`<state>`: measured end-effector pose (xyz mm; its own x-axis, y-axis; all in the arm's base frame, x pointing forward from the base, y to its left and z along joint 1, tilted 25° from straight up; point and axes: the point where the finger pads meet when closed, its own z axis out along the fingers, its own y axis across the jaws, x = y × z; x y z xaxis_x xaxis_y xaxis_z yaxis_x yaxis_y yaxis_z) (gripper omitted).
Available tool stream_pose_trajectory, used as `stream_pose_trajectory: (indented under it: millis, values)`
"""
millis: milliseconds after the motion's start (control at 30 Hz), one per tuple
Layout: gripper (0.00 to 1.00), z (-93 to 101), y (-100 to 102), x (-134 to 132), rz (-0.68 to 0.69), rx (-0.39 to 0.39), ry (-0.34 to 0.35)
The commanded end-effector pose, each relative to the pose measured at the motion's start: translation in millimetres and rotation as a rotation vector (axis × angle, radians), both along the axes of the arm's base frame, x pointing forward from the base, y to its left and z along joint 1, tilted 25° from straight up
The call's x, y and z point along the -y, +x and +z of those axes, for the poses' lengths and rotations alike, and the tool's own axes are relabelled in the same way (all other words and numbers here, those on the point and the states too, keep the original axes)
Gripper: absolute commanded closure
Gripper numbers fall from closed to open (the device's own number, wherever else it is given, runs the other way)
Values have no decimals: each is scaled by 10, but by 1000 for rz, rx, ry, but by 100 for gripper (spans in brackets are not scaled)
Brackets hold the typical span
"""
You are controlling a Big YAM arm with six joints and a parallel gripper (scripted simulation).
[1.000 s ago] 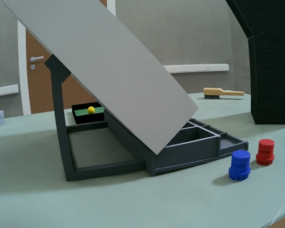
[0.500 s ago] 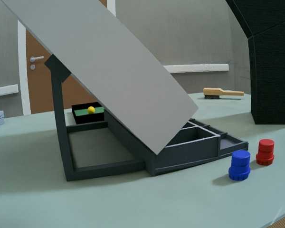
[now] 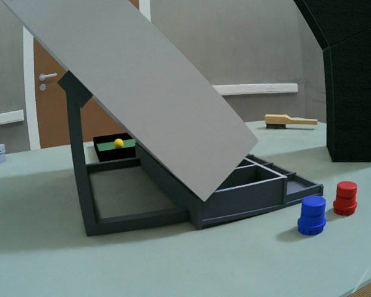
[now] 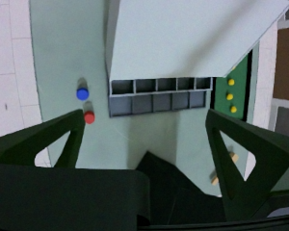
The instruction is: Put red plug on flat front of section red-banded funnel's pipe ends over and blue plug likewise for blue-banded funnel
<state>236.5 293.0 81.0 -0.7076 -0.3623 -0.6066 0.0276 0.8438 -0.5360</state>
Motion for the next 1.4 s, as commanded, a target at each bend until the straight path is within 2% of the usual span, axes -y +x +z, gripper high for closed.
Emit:
stream_pose_trajectory:
  millis: [0, 367, 433, 933, 1000, 1367]
  values:
    - [0, 117, 123, 210, -60, 14, 22]
    - [0, 527, 671, 980, -309, 67, 137]
    - [0, 527, 671, 980, -309, 67, 137]
    - [0, 643, 215, 2143, -253, 62, 126]
    - [0, 643, 215, 2143, -253, 62, 126]
    - [0, 139, 445, 2165, -279, 77, 144]
